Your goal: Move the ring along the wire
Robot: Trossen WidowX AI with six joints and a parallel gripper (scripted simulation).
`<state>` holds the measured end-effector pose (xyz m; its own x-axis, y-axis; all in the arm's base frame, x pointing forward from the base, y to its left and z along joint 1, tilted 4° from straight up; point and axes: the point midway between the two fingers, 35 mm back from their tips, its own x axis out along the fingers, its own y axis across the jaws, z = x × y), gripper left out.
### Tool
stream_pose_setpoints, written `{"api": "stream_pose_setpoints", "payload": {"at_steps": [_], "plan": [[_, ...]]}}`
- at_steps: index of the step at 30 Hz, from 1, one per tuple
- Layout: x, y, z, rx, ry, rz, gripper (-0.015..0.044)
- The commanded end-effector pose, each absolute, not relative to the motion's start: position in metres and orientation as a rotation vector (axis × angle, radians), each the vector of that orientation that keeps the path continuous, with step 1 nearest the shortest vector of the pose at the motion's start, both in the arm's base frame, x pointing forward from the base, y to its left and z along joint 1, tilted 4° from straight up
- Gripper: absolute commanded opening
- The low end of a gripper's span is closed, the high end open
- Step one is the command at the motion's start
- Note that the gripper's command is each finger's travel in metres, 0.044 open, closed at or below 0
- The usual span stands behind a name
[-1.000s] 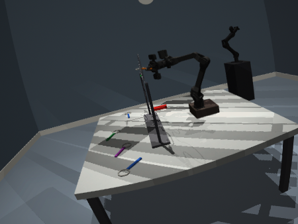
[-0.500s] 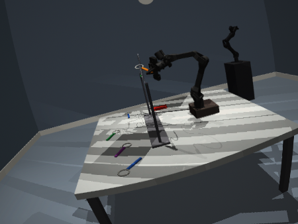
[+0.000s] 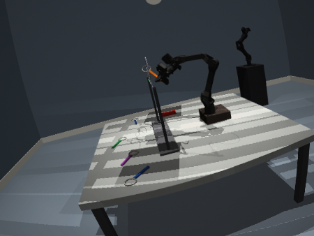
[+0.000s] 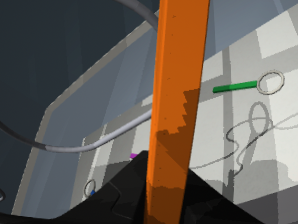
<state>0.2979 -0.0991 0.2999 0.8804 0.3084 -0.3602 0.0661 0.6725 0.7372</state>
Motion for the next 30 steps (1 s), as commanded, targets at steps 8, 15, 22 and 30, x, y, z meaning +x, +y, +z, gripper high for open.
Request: {"api": "stream_pose_setpoints", "payload": {"at_steps": [8, 15, 22, 30], "plan": [[0.297, -0.114, 0.287, 0.555, 0.512, 0.065, -0.015], [0.296, -0.126, 0.282, 0.387, 0.522, 0.016, -0.015], [0.295, -0.139, 0.277, 0.196, 0.529, -0.039, -0.015], [0.294, -0.155, 0.276, -0.005, 0.532, -0.095, -0.015]]}}
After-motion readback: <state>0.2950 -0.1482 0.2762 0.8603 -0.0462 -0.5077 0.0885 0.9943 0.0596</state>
